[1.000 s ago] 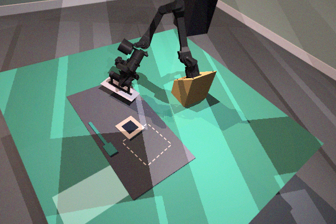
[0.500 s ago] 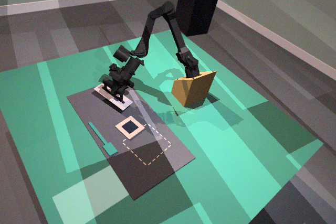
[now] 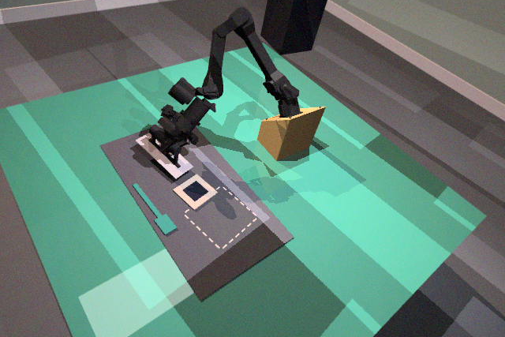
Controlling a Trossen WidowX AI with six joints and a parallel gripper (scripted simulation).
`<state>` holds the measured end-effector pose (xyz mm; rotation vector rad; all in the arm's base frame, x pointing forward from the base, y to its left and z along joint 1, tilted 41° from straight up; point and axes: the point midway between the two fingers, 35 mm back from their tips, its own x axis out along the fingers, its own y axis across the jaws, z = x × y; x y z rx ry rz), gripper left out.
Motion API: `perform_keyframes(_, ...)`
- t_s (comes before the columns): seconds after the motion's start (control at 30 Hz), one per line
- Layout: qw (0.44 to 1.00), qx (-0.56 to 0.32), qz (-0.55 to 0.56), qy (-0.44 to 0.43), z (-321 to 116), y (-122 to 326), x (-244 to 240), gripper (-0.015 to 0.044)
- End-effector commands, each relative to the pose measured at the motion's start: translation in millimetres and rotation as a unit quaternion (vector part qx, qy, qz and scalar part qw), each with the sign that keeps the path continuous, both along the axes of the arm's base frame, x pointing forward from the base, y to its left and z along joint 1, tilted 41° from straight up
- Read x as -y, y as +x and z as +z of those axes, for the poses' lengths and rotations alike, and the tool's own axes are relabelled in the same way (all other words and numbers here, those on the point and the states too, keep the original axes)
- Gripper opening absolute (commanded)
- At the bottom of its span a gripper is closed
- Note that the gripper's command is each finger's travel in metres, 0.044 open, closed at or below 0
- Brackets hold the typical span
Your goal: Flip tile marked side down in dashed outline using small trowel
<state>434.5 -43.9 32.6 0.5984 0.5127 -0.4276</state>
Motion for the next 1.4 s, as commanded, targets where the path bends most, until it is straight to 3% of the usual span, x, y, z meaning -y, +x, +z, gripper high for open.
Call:
perform_keyframes(0.0,1.000,0.013,-0.001,0.001,4,6,-4,0.0000)
perform_keyframes(0.93,1.000,0.013,-0.001,0.001,-26,7,22,0.0000)
perform_keyframes(1.37,1.000,0.013,-0.001,0.001,-38,2,10,0.0000)
